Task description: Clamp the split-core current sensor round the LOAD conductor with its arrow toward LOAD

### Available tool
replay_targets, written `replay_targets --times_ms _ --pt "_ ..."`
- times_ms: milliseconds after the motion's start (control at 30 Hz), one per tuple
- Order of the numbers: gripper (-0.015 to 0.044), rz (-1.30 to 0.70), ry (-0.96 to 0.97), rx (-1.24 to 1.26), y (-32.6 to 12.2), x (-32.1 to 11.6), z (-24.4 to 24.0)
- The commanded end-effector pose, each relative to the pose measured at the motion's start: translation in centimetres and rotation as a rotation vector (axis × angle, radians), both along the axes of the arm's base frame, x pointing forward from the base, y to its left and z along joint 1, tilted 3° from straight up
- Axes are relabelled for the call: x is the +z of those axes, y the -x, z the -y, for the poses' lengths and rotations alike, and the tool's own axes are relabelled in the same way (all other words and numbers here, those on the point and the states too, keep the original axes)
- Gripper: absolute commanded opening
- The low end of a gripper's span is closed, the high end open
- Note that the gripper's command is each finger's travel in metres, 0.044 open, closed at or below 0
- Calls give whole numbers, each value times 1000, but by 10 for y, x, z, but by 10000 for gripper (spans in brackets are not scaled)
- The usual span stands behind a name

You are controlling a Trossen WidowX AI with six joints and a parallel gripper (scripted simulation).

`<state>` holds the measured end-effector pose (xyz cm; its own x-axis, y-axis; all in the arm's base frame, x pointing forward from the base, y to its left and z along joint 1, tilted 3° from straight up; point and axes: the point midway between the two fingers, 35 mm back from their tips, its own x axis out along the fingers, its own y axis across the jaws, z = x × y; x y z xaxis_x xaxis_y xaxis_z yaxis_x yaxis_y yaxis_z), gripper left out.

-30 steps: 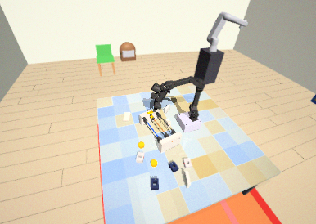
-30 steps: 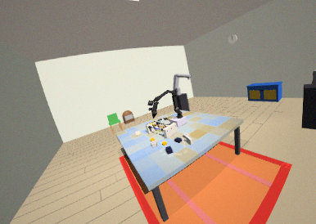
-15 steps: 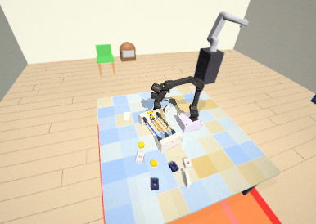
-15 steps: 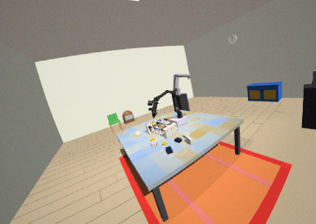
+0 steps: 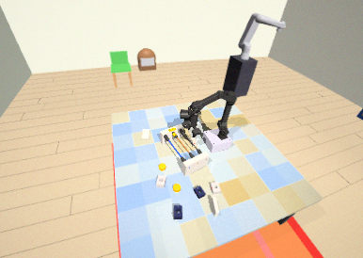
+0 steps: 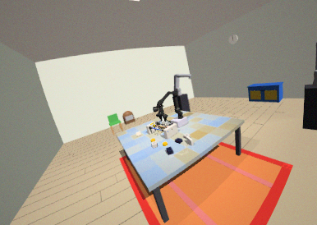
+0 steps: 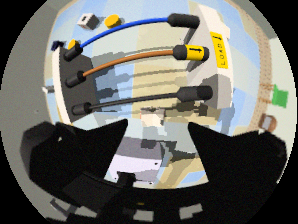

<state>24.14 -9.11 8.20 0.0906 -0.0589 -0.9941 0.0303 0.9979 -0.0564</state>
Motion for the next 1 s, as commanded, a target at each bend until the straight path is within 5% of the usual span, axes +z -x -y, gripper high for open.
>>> replay_targets --times_ms 0,967 --pt "440 -37 -5 68 13 -5 -8" --pt "440 -37 -5 68 9 -47 -5"
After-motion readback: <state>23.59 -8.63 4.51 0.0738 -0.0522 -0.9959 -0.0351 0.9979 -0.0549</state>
